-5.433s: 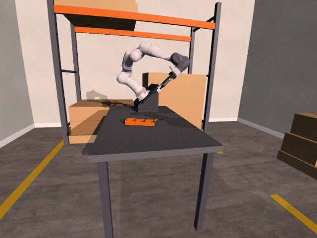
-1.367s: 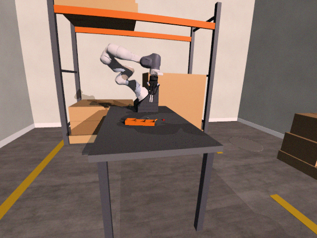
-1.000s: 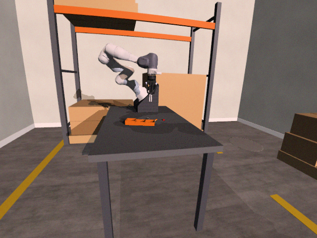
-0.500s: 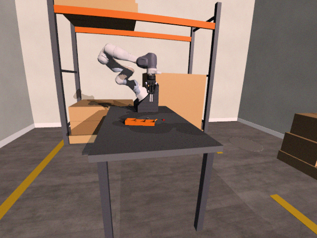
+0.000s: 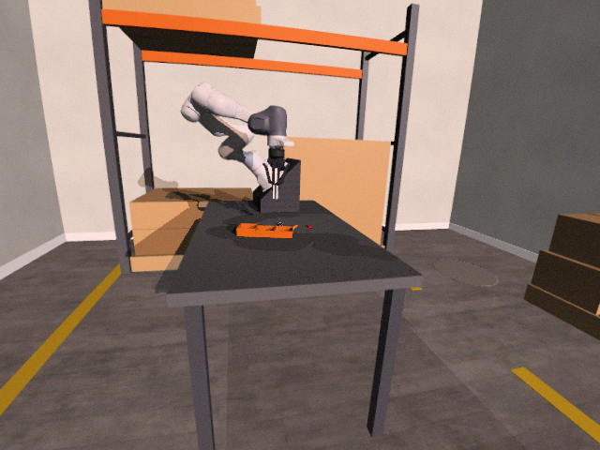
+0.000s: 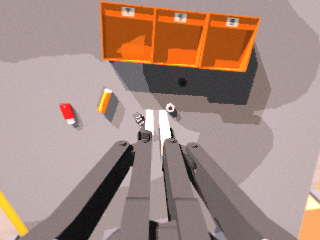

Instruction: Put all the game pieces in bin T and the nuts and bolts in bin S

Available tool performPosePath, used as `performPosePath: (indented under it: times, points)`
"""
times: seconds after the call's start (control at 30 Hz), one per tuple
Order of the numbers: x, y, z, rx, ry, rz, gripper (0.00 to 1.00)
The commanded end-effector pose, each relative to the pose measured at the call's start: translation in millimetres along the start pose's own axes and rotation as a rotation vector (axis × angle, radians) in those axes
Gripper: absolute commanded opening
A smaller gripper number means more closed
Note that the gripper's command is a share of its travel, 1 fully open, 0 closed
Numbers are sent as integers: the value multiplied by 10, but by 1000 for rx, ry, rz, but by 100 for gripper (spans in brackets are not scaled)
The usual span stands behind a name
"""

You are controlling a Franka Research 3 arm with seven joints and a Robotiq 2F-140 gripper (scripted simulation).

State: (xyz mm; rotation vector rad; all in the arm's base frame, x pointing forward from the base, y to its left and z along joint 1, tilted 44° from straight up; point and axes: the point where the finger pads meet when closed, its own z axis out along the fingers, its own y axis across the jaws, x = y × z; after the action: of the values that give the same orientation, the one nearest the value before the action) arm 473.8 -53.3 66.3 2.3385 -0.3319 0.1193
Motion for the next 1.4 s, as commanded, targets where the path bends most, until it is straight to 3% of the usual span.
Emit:
performPosePath:
  times: [0.0, 0.63, 1.13, 1.37]
  points:
    - [174, 165, 148, 14, 10, 69, 5]
    - [896, 1151, 864, 14, 10, 69, 5]
    - [903, 1161, 871, 14, 10, 69, 5]
    - [905, 1159, 1058, 14, 10, 69, 5]
